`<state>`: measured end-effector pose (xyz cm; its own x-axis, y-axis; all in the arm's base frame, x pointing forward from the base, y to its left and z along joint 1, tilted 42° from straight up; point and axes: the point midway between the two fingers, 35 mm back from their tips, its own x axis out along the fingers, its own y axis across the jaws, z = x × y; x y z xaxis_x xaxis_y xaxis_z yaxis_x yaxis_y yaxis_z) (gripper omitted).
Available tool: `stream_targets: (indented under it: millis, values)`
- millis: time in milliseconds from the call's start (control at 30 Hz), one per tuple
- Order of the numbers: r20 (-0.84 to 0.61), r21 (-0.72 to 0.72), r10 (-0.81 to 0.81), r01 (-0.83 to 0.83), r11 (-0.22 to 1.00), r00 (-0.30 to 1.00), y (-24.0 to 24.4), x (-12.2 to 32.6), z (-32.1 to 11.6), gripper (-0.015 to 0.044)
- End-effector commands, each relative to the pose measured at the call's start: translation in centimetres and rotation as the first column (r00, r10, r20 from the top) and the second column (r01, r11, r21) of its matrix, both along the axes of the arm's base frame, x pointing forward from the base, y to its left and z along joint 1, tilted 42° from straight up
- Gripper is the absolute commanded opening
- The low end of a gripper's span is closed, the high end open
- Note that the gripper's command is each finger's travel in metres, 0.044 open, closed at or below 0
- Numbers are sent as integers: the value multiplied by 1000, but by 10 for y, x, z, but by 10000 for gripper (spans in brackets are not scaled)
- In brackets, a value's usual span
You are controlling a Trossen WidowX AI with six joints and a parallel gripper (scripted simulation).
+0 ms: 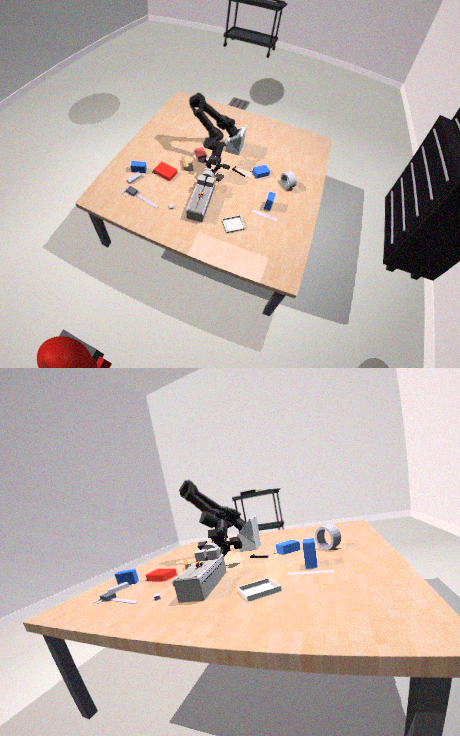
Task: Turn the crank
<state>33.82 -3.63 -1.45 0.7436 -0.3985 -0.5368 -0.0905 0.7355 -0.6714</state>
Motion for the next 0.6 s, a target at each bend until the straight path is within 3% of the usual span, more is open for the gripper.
stream_targets:
  millis: [0,567]
  values:
    - [-14,10,22,-22,1000,1000,8,-1,-5,0]
    - [-14,10,22,-22,1000,1000,15,-3,-6,0]
